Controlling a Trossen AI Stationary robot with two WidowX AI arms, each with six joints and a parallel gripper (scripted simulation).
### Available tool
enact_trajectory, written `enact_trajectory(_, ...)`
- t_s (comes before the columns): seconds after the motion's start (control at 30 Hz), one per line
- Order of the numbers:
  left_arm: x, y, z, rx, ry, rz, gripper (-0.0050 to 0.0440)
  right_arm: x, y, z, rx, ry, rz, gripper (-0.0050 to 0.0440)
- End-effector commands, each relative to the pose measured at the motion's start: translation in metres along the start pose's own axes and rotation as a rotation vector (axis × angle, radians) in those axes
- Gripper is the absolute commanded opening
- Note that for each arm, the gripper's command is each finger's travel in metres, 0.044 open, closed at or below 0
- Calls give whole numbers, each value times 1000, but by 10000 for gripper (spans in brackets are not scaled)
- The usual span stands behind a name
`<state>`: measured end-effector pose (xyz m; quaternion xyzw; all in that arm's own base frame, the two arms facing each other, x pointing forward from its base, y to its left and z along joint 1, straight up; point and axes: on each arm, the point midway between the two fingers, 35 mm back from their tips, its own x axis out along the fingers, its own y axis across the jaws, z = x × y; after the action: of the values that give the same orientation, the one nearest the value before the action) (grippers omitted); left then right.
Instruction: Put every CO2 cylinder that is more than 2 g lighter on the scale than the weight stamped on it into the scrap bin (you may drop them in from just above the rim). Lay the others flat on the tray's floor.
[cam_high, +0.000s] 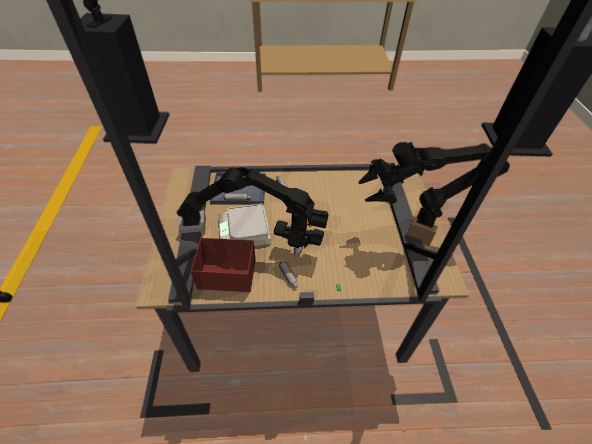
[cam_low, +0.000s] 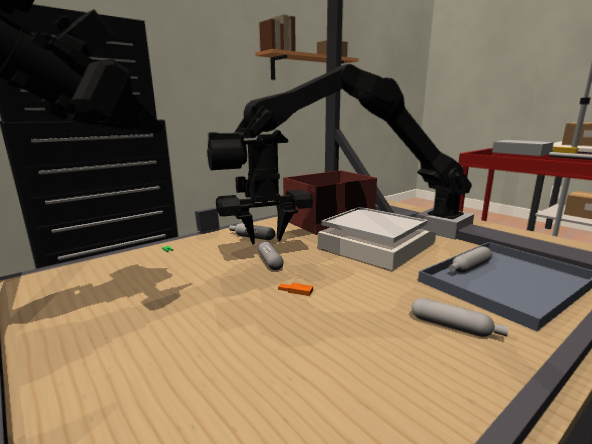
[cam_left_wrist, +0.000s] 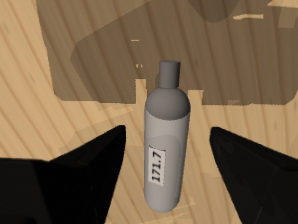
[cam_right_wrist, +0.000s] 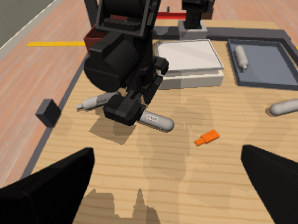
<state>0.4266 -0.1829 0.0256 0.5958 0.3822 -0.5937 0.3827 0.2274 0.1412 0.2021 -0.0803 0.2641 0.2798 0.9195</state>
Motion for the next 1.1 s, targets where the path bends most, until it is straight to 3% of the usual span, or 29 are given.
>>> enact_trajectory(0.0, 4, 0, 1, 5, -6, -1, 255, -3, 0, 5, 0, -16, -2, 440)
enact_trajectory(0.53, 22, 0, 1, 5, -6, -1, 255, -3, 0, 5, 0, -16, -2, 440)
enact_trajectory(0.67, 19, 1, 1, 5, -6, 8, 195, -3, 0, 5, 0, -16, -2, 440)
enact_trajectory(0.97, 11, 4, 0, 4, -2, 26, 135, -3, 0, 5, 0, -16, -2, 440)
enact_trajectory(1.07, 11, 4, 0, 4, -2, 26, 135, -3, 0, 5, 0, -16, -2, 440)
